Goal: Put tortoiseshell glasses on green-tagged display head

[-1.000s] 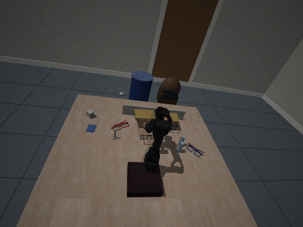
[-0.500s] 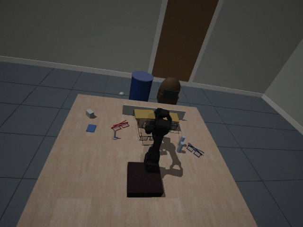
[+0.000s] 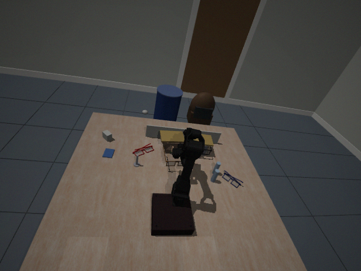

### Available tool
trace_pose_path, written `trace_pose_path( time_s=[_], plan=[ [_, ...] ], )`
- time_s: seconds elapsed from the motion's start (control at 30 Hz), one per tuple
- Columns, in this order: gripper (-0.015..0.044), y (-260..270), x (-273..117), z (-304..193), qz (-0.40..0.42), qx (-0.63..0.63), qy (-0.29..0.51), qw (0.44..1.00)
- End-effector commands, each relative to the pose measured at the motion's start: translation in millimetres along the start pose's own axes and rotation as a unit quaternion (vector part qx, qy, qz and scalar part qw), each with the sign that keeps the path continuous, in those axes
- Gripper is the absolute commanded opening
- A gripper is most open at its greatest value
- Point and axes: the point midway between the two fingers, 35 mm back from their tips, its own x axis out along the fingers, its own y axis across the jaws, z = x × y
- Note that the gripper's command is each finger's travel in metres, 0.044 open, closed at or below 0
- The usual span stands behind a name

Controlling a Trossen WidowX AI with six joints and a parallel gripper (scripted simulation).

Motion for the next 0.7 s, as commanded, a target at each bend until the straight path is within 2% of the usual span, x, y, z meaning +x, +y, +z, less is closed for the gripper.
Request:
trace_pose_path(
  time_s=[0.0, 0.67],
  plan=[
    [0.0, -7, -1, -1, -0.003, 0.002, 0.003, 1.0],
    [0.0, -33, -1, -1, -0.004, 0.002, 0.002, 1.0]
  ],
)
